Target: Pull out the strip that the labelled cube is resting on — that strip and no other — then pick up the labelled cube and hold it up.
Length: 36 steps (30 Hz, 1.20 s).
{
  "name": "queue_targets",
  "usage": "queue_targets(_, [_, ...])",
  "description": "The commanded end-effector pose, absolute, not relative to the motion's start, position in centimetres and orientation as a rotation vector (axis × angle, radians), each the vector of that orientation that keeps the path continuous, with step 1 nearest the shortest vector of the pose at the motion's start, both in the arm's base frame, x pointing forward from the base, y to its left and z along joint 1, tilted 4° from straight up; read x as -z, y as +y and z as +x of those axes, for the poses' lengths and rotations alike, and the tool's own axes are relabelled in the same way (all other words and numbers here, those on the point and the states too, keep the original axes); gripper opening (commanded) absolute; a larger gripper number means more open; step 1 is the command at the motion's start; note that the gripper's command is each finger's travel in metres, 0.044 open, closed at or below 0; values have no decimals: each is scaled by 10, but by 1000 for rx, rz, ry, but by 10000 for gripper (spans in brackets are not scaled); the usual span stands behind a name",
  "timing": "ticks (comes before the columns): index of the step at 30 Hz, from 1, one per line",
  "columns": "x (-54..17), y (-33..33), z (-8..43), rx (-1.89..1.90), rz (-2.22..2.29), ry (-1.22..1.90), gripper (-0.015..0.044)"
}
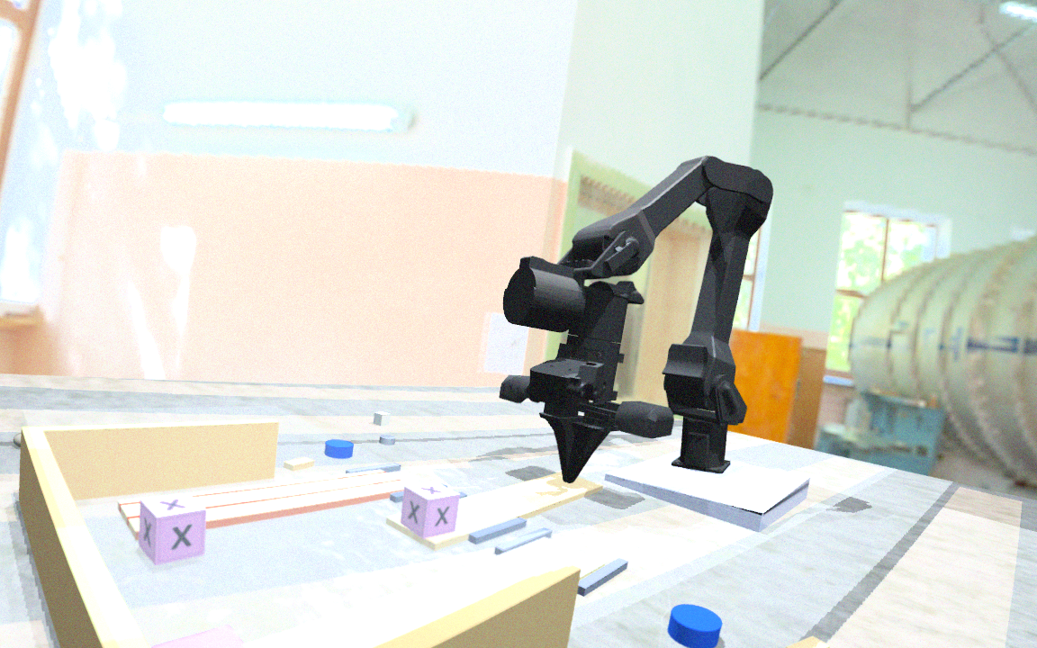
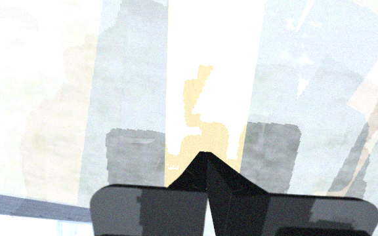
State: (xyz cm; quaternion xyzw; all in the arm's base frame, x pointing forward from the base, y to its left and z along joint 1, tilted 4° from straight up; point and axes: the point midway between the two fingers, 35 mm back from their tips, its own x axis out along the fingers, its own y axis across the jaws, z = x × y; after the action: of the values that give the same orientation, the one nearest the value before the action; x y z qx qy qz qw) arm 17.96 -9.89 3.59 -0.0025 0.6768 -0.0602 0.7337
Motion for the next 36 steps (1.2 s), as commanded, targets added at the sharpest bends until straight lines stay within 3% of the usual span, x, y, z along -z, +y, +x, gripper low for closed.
queue_targets(1, [-30,-95,170,121,1,1520,0])
queue_targets(21, [-30,-95,170,121,1,1520,0])
queue_targets(26, [-75,-96,179,122,1,1518,0])
queue_targets(31, [-77,-96,178,121,1,1519,0])
queue_targets(36, [-77,-96,200,209,94,1509,131])
